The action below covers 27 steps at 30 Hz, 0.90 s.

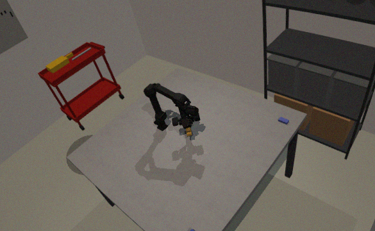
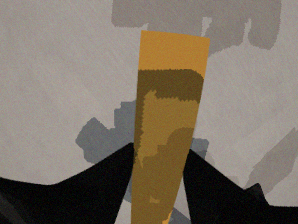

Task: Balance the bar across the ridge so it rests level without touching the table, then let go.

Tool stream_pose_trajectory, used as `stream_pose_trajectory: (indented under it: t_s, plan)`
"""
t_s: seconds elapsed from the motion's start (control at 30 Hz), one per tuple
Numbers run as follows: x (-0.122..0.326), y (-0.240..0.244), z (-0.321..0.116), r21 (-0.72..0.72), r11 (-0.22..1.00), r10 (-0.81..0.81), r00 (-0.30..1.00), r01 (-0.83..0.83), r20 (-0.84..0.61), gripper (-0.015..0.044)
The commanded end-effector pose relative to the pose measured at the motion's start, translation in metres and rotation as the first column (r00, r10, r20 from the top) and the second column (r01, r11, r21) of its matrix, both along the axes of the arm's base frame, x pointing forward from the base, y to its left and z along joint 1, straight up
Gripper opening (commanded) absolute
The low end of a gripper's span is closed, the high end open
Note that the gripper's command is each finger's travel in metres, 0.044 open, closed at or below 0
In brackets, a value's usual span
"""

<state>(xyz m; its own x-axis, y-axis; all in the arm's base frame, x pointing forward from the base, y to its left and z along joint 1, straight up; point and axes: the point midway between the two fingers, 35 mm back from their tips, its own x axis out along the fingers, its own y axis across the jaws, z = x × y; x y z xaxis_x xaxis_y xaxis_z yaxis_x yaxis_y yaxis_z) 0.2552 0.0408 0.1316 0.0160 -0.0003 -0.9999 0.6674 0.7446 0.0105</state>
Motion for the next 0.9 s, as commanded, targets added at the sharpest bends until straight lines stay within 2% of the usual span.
stream_pose_trajectory:
  t_s: [0.0,0.87]
  plan:
    - [-0.001,0.001,-0.005,0.004,1.000,-0.005,1.000,0.005,0.004,0.0000]
    - [-0.001,0.000,-0.038,0.004,1.000,-0.006,1.000,0.006,0.004,0.0000]
